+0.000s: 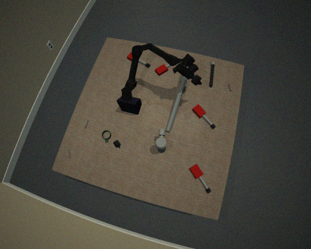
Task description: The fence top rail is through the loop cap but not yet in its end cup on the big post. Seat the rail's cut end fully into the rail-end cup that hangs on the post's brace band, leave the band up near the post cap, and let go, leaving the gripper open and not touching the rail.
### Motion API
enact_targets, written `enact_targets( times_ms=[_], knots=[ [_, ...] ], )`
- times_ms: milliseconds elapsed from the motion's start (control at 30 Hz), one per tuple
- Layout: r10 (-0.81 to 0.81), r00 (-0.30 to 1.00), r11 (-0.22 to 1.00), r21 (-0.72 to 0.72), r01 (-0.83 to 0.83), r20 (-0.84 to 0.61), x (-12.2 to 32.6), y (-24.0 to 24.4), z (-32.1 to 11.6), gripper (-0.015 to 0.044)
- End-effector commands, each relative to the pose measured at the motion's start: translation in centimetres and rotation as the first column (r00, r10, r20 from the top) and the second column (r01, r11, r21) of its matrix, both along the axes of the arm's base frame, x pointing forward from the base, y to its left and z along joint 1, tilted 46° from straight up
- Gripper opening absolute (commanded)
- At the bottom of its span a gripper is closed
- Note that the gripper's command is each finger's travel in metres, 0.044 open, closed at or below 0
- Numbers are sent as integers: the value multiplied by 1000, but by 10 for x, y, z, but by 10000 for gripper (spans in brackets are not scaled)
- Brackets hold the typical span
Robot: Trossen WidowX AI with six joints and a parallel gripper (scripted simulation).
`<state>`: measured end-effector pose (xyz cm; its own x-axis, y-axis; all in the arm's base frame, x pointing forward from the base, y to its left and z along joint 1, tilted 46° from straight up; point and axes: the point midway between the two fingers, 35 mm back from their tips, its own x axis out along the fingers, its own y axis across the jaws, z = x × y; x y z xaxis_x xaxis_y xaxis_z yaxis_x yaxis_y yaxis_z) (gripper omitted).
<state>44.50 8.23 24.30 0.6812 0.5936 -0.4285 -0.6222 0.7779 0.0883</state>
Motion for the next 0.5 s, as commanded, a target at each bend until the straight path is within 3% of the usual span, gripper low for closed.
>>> enact_targets(
  times_ms=[0, 300, 467],
  knots=[
    [-64, 981, 997, 37, 72, -184, -10, -45, -49, 440],
    [-159, 784, 919, 200, 340, -601, -75, -140, -139, 440],
    [-143, 678, 841, 272, 467, -721, -107, -165, -162, 440]
  ],
)
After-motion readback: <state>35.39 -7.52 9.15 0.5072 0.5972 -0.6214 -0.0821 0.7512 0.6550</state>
